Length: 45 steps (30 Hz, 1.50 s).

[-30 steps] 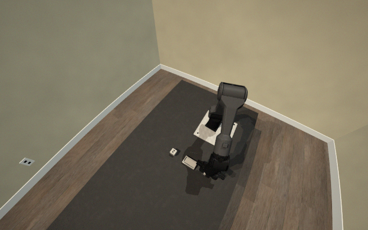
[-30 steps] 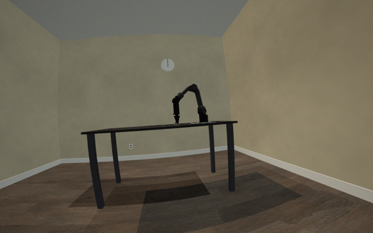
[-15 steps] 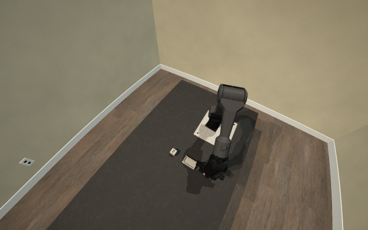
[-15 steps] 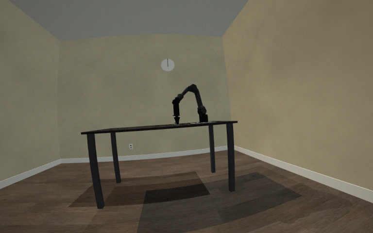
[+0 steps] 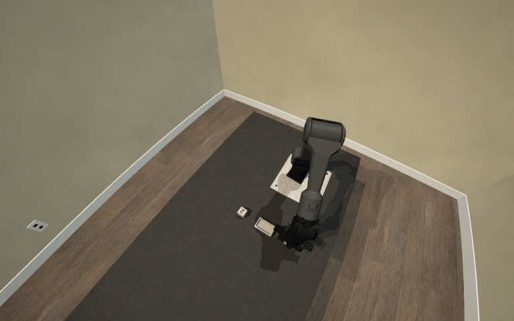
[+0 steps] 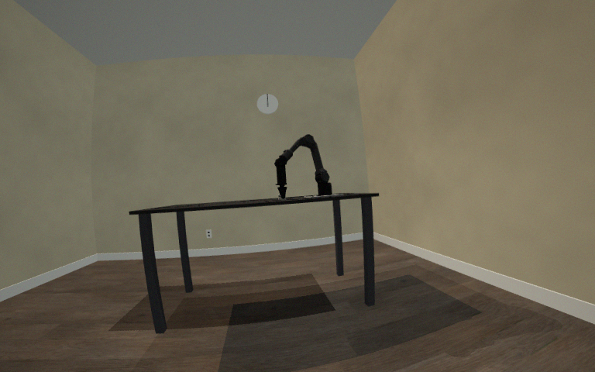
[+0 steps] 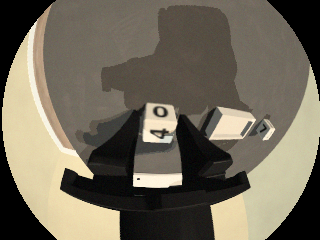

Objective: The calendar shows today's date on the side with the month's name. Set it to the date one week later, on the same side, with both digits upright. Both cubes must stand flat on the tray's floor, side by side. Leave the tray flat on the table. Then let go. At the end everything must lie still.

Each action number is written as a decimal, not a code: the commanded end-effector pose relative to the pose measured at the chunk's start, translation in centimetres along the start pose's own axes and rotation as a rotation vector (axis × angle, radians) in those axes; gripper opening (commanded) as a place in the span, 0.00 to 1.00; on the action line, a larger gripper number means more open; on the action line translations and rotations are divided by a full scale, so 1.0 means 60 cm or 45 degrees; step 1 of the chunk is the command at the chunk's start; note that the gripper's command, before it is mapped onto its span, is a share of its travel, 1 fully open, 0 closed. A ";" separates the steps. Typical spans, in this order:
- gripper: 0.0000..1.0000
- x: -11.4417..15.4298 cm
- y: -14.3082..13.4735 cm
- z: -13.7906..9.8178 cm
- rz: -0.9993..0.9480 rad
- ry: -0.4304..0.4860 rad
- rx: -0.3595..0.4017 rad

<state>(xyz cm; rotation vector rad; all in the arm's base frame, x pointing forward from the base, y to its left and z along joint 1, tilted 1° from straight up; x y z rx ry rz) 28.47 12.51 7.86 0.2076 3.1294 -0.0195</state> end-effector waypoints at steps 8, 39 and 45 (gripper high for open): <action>0.59 0.001 -0.001 0.002 0.001 0.002 0.003; 0.33 0.001 -0.001 0.002 0.001 0.002 0.003; 0.33 0.001 -0.001 0.002 0.001 0.002 0.003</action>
Point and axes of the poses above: the point where the finger pads meet when closed, its own z axis out along the fingers, its own y axis across the jaws, x = y × z, the point moved 7 cm from there along -z, back along the fingers, and after that the axes turned 12 degrees about z, right-handed, at the moved point
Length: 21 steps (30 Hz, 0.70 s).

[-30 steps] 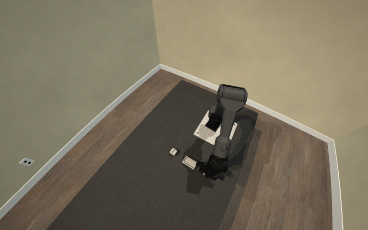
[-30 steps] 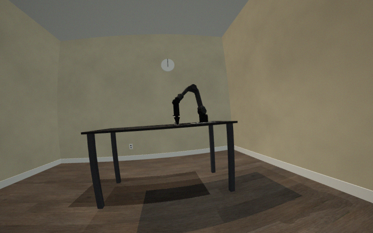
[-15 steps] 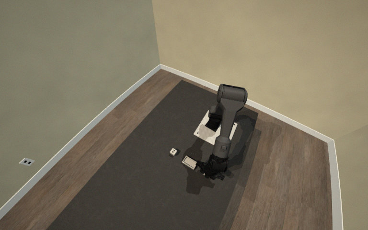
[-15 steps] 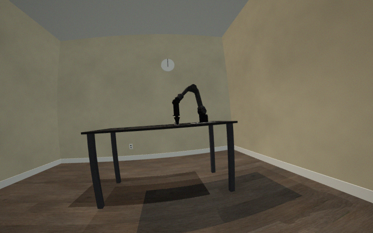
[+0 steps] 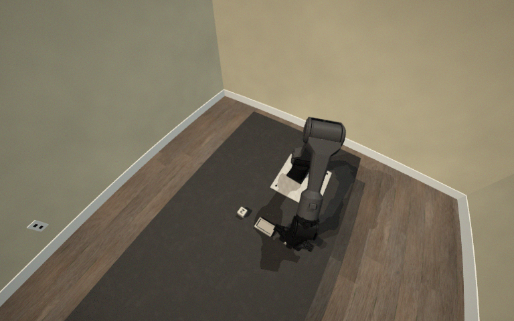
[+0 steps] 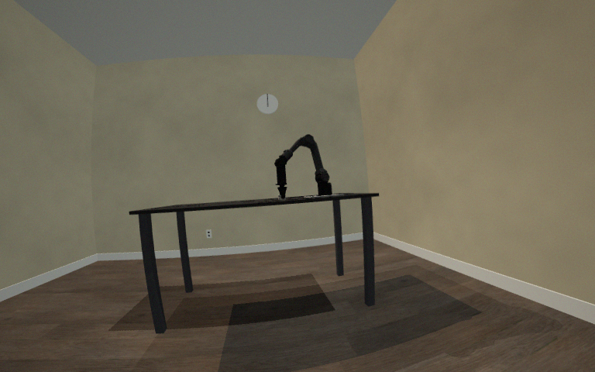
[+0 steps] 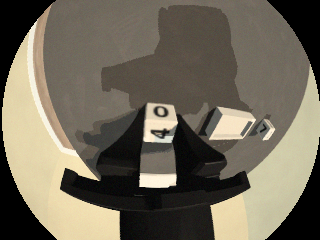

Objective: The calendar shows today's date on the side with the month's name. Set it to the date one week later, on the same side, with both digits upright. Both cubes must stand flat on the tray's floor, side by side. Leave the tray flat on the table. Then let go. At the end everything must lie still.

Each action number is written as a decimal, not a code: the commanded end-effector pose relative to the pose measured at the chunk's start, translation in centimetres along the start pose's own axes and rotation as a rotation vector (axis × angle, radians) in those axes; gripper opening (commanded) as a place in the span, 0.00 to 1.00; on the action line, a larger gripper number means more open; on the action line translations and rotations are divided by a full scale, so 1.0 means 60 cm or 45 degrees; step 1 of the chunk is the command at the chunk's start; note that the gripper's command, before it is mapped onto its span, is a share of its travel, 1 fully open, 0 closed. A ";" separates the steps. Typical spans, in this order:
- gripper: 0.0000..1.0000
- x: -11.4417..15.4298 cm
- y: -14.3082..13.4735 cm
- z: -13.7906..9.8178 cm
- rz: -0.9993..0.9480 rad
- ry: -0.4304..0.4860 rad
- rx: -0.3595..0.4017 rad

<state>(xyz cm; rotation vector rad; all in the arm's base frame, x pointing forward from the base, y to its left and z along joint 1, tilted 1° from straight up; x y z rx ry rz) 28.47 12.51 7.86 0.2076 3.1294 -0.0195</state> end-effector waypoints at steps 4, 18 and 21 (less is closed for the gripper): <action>0.33 0.001 -0.001 0.002 0.001 0.002 0.003; 0.33 -0.001 0.000 -0.048 0.000 -0.004 -0.002; 0.33 0.000 0.000 -0.086 0.000 -0.004 -0.002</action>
Point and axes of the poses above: the point where the finger pads meet when closed, its own z axis out along the fingers, its own y axis across the jaws, x = y × z, the point moved 7 cm from there along -z, back along the fingers, and after that the axes turned 12 degrees about z, right-handed, at the moved point
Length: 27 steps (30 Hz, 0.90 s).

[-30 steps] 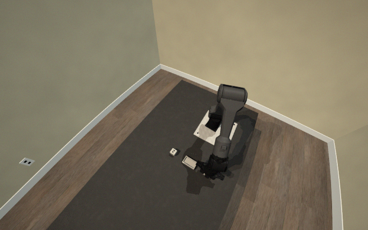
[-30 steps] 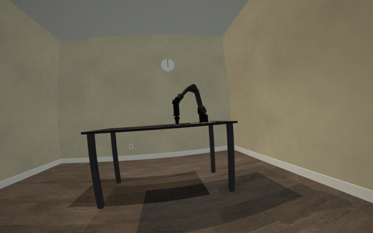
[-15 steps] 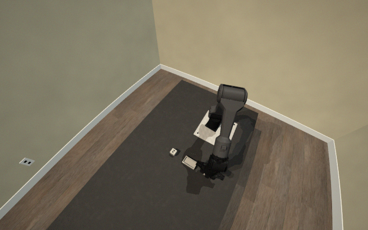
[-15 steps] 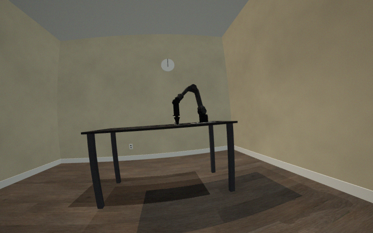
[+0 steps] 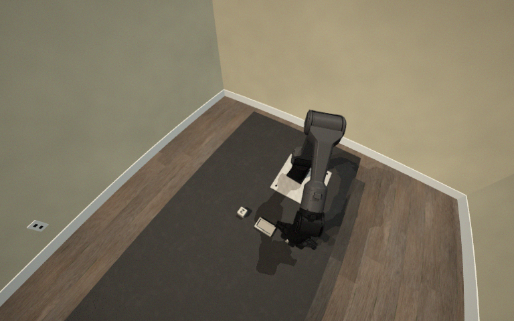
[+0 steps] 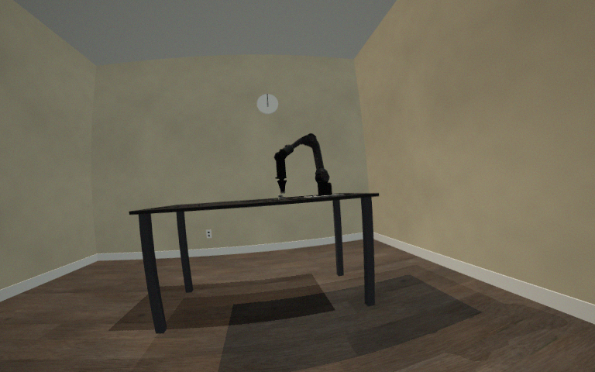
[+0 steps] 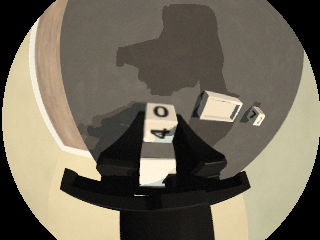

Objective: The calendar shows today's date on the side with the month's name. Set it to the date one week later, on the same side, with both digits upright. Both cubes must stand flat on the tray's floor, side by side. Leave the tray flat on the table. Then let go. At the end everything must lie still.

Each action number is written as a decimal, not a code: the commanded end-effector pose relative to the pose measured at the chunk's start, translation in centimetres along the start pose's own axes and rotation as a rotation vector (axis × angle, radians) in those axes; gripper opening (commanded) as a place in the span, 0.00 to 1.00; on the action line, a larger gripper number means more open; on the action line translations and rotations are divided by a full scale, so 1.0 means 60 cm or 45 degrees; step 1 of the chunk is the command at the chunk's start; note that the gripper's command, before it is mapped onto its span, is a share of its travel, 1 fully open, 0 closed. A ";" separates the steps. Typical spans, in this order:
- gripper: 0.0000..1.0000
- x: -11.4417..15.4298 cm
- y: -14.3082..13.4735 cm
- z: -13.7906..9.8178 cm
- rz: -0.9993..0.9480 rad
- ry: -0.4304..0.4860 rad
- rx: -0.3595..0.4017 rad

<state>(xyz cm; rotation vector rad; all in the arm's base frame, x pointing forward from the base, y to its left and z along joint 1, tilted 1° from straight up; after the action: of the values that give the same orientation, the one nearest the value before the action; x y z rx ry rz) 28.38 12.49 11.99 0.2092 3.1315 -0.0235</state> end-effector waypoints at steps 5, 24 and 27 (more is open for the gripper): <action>0.33 -0.001 0.001 -0.054 -0.001 -0.007 -0.006; 0.33 -0.004 -0.011 -0.099 -0.001 -0.003 -0.003; 0.33 -0.023 -0.089 -0.106 -0.002 -0.003 0.000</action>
<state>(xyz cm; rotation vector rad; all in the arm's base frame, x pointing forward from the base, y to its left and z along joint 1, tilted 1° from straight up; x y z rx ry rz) 28.85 9.27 18.10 0.2080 3.1298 -0.0238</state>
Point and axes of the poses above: the point where the finger pads meet when closed, its own z axis out along the fingers, its own y axis across the jaws, x = y × z, the point moved 7 cm from there along -z, back along the fingers, and after that the axes turned 12 degrees about z, right-handed, at the moved point
